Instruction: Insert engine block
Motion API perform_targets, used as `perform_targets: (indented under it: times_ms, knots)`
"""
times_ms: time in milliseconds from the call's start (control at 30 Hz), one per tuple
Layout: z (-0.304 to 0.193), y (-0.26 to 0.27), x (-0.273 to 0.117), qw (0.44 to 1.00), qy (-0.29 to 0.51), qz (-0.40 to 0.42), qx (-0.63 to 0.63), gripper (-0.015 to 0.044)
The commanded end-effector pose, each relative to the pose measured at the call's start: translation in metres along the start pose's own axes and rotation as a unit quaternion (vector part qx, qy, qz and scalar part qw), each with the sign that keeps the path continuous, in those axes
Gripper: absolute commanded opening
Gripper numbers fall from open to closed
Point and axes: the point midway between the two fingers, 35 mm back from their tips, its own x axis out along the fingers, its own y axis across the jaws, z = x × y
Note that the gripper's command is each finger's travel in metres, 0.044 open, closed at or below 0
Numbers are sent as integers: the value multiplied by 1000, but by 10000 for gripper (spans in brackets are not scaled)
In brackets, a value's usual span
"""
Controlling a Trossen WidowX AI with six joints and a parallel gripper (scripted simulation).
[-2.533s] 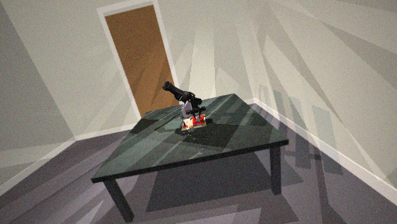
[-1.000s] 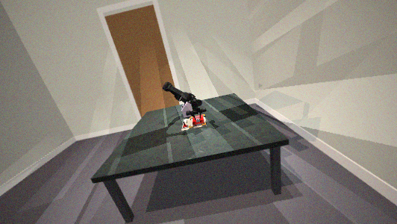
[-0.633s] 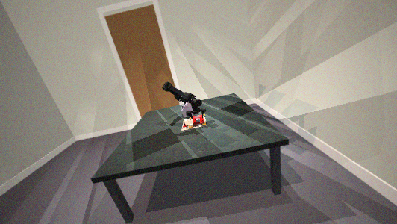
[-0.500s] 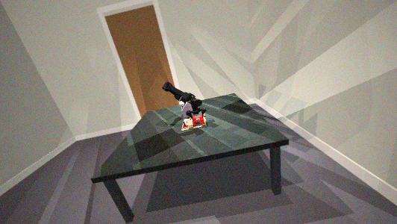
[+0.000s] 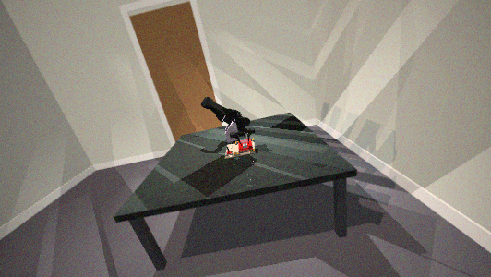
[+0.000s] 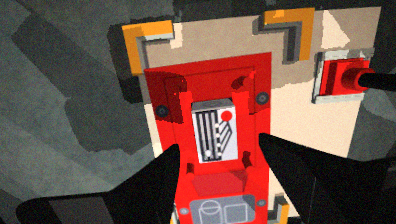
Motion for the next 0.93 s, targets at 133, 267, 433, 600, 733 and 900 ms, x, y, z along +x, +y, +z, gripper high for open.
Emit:
perform_targets:
  times_ms: [133,267,433,600,733,900]
  knots:
    - [0,0,-1,1000,1,2,3,99]
    - [0,0,-1,1000,1,2,3,0]
    - [0,0,-1,1000,1,2,3,0]
    - [0,0,-1,1000,1,2,3,0]
    - [0,0,-1,1000,1,2,3,0]
    - [0,0,-1,1000,1,2,3,53]
